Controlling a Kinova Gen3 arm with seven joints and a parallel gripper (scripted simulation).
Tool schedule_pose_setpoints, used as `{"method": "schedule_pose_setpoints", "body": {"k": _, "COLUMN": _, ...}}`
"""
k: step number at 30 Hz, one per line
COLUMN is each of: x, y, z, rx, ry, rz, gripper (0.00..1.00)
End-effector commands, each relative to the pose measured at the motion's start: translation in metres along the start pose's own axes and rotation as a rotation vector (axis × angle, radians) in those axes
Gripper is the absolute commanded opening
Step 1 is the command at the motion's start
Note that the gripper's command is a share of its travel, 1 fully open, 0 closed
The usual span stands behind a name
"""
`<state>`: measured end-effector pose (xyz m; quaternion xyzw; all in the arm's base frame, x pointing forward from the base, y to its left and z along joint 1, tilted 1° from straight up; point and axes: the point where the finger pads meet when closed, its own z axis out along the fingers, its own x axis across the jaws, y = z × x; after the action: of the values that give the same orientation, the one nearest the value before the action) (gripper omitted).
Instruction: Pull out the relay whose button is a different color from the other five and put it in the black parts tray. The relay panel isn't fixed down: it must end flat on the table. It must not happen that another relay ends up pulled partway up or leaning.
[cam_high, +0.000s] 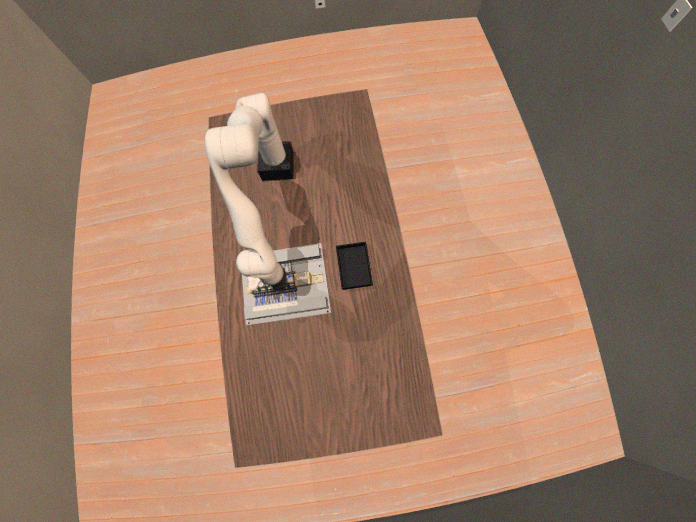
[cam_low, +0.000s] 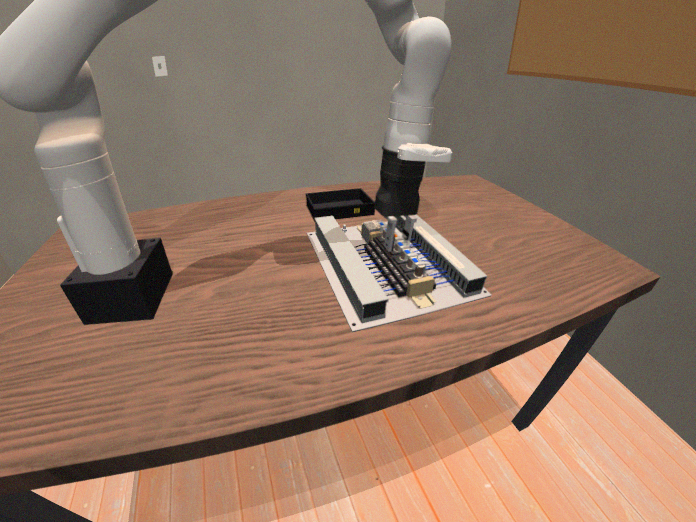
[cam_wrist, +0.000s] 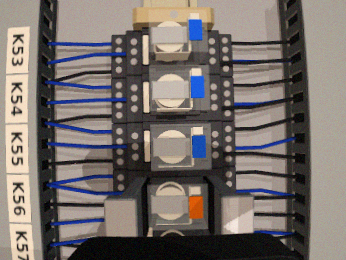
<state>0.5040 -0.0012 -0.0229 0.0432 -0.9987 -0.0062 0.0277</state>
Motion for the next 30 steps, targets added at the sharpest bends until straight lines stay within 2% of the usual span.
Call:
{"method": "schedule_pose_setpoints", "body": {"k": 1, "x": -0.0007, "y": 0.0, "z": -0.001, "rx": 0.0, "ry": 0.0, "rz": 0.0, "gripper": 0.0}}
{"method": "schedule_pose_setpoints", "body": {"k": 30, "x": -0.0022, "y": 0.0, "z": -0.0012, "rx": 0.0, "ry": 0.049, "rz": 0.0, "gripper": 0.0}}
